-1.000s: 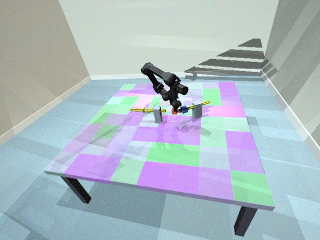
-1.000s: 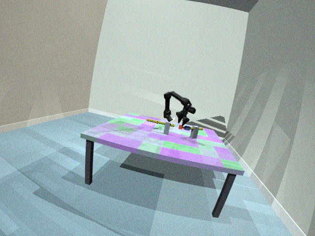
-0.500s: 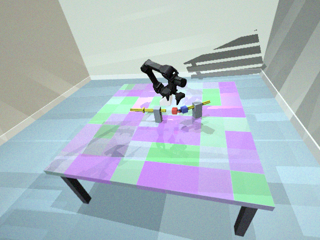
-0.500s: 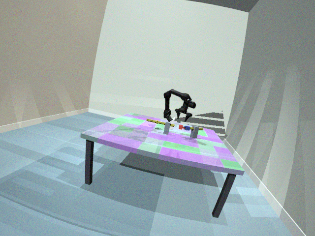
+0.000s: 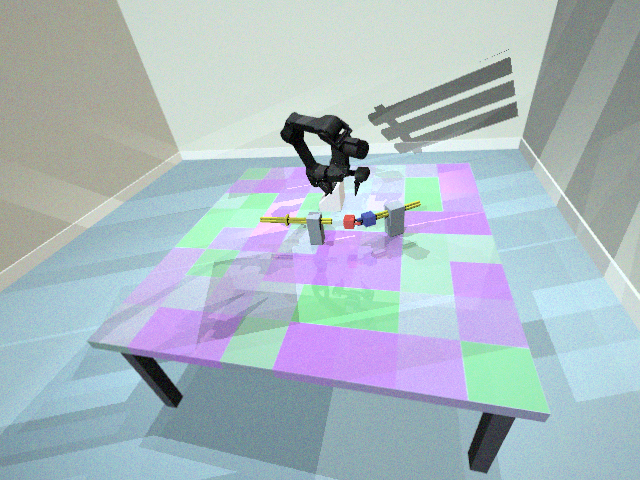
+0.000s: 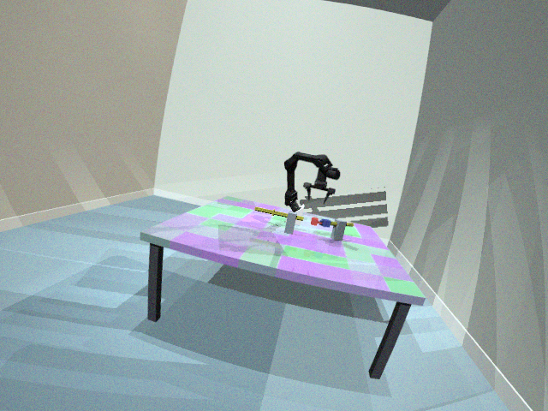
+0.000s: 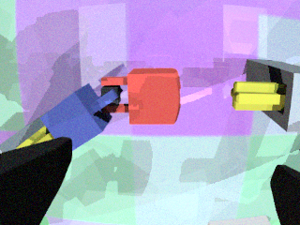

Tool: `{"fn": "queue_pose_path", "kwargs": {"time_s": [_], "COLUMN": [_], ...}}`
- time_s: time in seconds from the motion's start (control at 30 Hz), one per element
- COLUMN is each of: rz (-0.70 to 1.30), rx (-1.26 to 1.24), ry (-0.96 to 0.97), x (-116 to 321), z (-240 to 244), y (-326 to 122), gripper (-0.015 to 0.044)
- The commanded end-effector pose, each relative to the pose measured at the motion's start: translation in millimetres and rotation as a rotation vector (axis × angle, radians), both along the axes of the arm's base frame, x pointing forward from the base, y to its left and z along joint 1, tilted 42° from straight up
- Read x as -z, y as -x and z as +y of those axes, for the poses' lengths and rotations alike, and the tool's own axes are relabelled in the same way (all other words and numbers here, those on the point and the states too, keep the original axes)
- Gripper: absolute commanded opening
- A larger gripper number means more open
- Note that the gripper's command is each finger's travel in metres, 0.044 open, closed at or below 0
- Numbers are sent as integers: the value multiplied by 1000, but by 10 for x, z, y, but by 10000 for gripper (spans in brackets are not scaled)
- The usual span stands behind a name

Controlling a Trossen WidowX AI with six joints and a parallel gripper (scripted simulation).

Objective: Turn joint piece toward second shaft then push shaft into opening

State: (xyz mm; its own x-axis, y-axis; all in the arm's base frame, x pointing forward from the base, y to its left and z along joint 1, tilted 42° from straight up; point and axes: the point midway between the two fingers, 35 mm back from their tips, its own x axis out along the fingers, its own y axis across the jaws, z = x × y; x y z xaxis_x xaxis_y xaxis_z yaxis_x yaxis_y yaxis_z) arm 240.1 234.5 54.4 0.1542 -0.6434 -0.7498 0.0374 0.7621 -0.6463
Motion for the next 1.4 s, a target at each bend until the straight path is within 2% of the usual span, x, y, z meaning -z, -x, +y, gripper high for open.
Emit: {"fn": "queue_pose_path", "kwargs": {"time_s": [0.0,0.3,1.37], "rz": [28,-4,-409], "rx": [-39,8,913], "ry": [-12,-31,-454], "x": [-73,-79,-198], "z": [47,12,-705], "y": [15,16,-183], "gripper": [440,440,440]}}
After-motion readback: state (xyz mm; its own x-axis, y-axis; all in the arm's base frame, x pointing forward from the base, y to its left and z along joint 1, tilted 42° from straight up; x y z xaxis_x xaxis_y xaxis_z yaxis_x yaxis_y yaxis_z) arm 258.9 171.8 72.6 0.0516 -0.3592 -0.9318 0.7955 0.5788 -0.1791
